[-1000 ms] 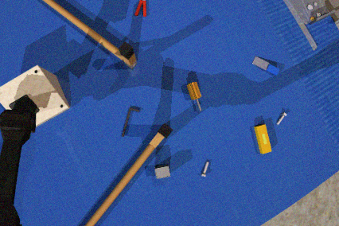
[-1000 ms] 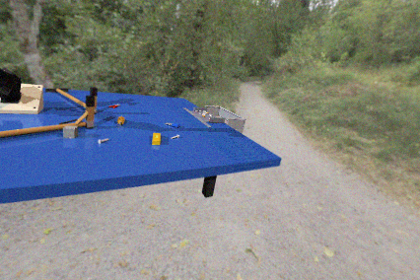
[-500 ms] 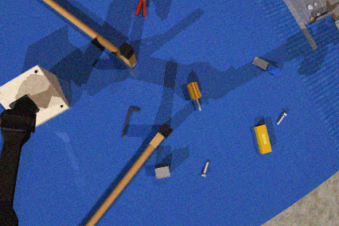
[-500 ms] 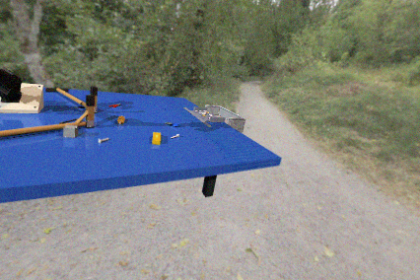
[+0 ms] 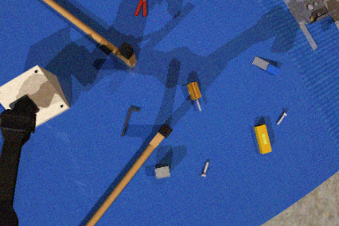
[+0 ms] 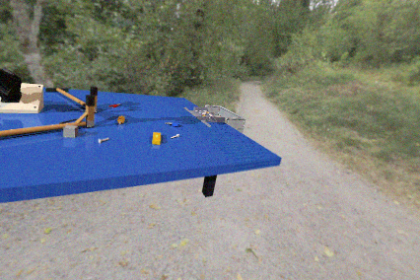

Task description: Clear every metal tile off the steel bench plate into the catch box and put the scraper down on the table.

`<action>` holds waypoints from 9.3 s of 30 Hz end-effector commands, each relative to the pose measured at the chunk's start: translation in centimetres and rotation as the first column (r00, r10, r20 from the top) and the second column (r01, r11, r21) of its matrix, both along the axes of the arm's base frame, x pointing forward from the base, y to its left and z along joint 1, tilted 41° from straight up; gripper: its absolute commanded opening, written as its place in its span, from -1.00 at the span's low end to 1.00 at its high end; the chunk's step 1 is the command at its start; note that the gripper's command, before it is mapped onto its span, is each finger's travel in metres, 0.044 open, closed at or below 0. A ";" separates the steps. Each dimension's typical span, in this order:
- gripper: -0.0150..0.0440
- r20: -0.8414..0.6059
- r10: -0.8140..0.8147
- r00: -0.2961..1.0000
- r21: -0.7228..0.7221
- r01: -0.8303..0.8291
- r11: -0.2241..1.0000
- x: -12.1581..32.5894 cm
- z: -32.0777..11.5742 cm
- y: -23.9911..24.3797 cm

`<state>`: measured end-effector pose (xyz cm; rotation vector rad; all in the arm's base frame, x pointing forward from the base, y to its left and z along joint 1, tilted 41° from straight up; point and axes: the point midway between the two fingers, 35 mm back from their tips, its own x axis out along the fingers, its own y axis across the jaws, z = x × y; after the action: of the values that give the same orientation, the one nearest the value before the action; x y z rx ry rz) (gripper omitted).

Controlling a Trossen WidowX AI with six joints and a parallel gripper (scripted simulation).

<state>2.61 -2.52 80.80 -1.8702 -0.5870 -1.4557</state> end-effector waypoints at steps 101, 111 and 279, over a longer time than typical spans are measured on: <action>-0.49 -0.719 0.323 0.615 -0.105 -0.556 0.825 22.1 -14.2 25.8; -0.49 -0.792 0.319 0.521 -0.067 -0.593 0.803 24.0 -17.3 28.3; -0.49 -0.548 0.026 -0.836 -0.050 0.064 0.997 24.4 -73.6 34.8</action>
<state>27.38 32.82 8.07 -1.9526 0.7440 1.3520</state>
